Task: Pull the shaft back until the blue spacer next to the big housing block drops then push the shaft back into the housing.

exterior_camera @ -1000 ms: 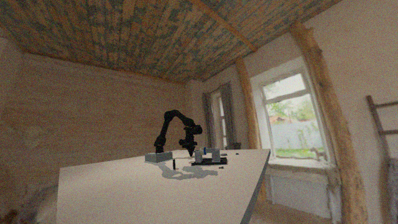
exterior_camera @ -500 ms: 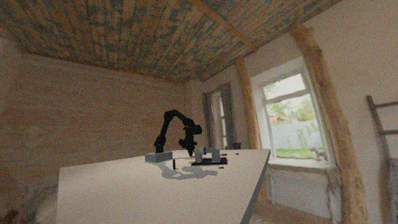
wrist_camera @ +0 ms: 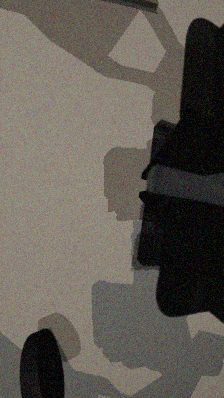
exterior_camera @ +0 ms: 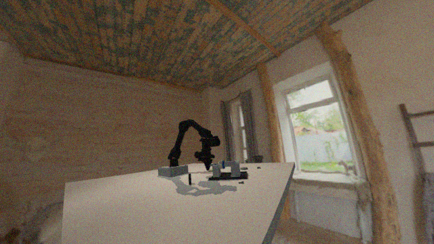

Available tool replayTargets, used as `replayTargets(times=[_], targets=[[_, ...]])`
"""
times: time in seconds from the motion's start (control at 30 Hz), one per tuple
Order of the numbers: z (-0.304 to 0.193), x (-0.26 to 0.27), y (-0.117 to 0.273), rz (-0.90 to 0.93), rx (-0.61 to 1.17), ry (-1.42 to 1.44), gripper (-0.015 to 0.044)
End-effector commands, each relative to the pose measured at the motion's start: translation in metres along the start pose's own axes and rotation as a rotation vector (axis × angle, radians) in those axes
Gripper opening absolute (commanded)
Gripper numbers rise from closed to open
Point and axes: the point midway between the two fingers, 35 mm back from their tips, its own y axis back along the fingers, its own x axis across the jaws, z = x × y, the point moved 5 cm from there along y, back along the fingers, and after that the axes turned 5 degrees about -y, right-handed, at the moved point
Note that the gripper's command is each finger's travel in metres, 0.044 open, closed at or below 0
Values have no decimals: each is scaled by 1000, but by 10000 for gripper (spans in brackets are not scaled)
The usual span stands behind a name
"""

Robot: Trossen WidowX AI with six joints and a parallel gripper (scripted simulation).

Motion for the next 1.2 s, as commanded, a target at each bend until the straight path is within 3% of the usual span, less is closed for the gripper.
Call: replayTargets(times=[0.0,1.17], targets=[[2,1,0,2,-4,2,0],[5,1,0,2,-4,2,0]])
